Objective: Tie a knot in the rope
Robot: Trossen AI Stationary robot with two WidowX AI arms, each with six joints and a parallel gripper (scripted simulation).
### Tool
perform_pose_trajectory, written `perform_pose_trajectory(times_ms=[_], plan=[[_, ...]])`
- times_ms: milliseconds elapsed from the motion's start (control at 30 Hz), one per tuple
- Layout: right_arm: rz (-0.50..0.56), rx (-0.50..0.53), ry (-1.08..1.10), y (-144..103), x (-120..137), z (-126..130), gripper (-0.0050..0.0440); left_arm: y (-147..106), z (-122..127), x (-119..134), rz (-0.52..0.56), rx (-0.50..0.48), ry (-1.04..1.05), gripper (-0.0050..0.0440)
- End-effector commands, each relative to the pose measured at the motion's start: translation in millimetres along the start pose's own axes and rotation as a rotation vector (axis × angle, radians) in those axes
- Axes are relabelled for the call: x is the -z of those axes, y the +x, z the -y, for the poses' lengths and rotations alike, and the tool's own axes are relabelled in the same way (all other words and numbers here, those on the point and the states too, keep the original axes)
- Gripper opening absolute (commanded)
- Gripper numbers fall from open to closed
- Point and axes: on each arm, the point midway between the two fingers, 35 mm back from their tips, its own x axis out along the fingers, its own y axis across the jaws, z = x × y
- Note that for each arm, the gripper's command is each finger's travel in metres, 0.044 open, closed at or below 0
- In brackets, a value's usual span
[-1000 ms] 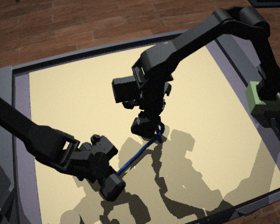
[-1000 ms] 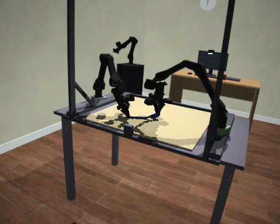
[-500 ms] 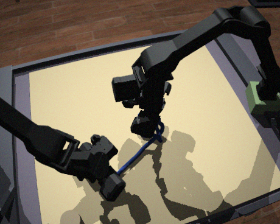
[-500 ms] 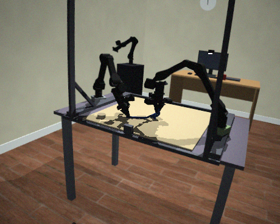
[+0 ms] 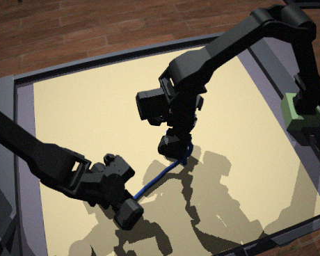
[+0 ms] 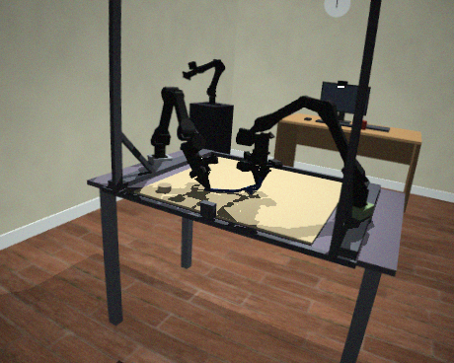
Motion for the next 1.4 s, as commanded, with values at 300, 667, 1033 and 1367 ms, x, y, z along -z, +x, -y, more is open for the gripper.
perform_pose_trajectory(times_ms=[300, 667, 1033, 1367], plan=[[0.035, -0.026, -0.002, -16.6, 18.0, -3.4, 0.003, -7.3, 6.7, -7.7, 0.018, 0.022, -0.011, 0.0045], [0.034, -0.026, -0.002, -18.9, 43.2, -2.2, 0.003, -7.3, 6.7, -7.7, 0.018, 0.022, -0.011, 0.0045], [0.032, -0.026, -0.002, -22.2, 74.0, -1.4, 0.003, -7.3, 6.7, -7.7, 0.018, 0.022, -0.011, 0.0045], [0.031, -0.026, -0.002, -23.6, 85.9, -1.3, 0.003, -7.3, 6.7, -7.7, 0.018, 0.022, -0.011, 0.0045]])
